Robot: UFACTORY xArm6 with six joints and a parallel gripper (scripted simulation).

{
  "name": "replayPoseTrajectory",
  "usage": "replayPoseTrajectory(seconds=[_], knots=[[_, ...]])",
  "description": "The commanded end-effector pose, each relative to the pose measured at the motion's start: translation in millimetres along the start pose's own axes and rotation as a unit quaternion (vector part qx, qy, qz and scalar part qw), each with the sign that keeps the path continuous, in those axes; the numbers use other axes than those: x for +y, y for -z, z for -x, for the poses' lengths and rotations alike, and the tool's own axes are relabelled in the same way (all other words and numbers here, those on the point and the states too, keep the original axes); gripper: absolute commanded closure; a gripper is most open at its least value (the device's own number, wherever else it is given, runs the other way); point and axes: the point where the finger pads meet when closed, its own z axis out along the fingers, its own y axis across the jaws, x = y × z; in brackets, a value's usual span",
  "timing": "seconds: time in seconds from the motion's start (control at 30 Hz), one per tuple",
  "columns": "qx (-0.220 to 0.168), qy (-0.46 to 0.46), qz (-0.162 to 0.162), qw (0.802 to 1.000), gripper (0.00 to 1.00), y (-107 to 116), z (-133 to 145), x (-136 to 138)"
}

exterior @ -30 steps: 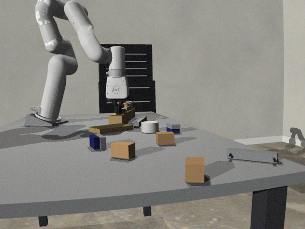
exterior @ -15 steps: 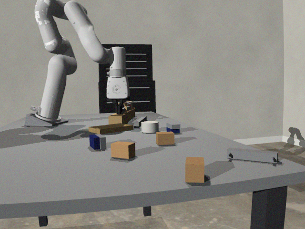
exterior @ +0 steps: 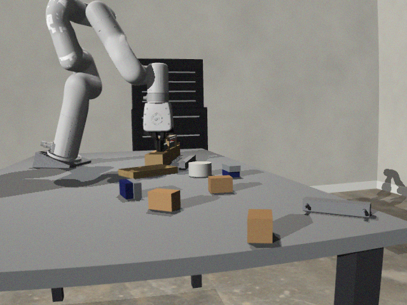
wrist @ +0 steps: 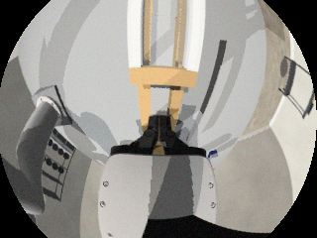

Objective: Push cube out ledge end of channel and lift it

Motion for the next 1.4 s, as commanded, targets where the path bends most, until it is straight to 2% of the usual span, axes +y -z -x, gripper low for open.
replayPoseTrajectory(seconds=[0.0, 0.07, 0.23, 0.3, 0.4, 0.93, 1.03, 1.13, 1.37], knots=[[0.0, 0.0, 0.002, 1.0, 1.0, 4.7, -1.2, 1.4], [0.0, 0.0, 0.002, 1.0, 1.0, 15.0, -1.2, 1.3], [0.0, 0.0, 0.002, 1.0, 1.0, 56.3, -1.2, 1.2], [0.0, 0.0, 0.002, 1.0, 1.0, 56.3, -1.2, 1.2], [0.0, 0.0, 0.002, 1.0, 1.0, 70.8, -1.2, 1.1], [0.0, 0.0, 0.001, 1.0, 1.0, 72.5, -5.7, 3.1], [0.001, -0.002, -0.005, 1.0, 1.0, 73.2, -30.6, 12.5], [0.001, -0.003, -0.011, 1.0, 1.0, 73.6, -82.6, 25.7], [-0.002, -0.001, -0.004, 1.0, 1.0, 75.3, -171.5, 16.4]])
